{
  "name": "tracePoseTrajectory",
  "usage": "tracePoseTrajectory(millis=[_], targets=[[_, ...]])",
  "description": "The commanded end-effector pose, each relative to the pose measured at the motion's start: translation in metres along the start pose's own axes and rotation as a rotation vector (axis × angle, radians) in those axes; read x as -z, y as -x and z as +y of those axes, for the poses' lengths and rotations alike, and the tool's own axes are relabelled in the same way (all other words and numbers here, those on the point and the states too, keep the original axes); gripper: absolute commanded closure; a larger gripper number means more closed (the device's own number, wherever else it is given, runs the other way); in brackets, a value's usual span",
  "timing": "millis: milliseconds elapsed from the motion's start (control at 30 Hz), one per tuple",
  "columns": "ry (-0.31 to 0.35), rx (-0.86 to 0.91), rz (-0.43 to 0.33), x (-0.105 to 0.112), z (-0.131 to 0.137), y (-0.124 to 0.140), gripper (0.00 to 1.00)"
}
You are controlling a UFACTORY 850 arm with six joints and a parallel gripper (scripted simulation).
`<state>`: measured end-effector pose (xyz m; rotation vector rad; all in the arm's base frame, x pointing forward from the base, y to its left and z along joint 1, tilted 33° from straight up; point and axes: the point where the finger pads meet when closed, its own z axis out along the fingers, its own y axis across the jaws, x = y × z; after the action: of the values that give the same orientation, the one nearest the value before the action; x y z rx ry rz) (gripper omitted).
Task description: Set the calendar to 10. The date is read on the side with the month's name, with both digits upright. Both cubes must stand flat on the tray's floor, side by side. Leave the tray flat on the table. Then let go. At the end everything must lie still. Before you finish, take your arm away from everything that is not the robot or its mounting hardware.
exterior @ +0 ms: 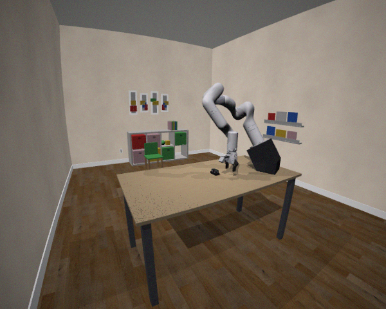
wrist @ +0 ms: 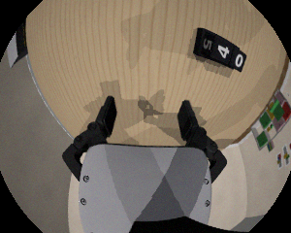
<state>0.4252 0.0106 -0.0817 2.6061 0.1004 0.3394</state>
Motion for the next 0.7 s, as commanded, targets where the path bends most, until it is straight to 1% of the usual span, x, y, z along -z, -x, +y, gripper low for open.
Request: tracePoseTrajectory(millis=[0, 167, 233, 367, 667], targets=[[0.0, 0.0, 0.001, -0.008, 0.0, 0.0, 0.0], [0.0, 0.0, 0.001, -0.023, 0.0, 0.0, 0.0], [0.0, 0.0, 0.001, -0.023, 0.0, 0.0, 0.0], [0.0, 0.0, 0.001, -0.032, 0.0, 0.0, 0.0], [0.0, 0.0, 0.001, -0.035, 0.0, 0.0, 0.0]])
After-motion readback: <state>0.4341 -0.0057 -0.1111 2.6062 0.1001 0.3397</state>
